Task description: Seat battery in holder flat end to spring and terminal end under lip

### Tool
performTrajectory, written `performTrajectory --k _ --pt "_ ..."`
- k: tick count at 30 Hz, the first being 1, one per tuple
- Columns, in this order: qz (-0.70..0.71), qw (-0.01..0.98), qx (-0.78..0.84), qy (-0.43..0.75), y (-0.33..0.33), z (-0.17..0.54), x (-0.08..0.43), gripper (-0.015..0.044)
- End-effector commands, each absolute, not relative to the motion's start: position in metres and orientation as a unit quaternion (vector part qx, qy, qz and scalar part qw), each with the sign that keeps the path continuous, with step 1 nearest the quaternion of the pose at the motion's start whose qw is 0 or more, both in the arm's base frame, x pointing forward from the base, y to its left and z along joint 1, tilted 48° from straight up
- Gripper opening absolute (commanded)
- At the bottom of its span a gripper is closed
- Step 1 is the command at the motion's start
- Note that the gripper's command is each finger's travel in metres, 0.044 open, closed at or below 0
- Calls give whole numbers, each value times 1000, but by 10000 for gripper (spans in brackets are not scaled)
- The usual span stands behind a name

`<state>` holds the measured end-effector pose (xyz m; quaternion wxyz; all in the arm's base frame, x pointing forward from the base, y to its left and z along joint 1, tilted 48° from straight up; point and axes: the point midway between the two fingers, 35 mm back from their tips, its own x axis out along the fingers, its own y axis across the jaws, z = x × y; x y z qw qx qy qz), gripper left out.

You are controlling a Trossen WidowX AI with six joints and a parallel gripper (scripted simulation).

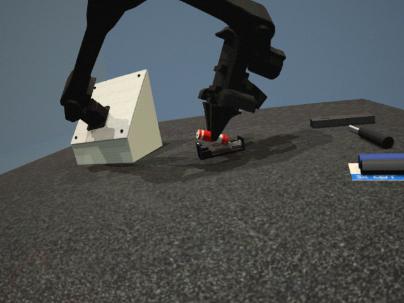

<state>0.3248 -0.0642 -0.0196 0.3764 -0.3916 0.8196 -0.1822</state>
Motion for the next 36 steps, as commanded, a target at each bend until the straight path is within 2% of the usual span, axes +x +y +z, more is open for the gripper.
performTrajectory --k 1,36 --pt "-184 362 -394 825 -66 -24 325 59" --pt "-229 388 -349 822 -66 -30 337 59"
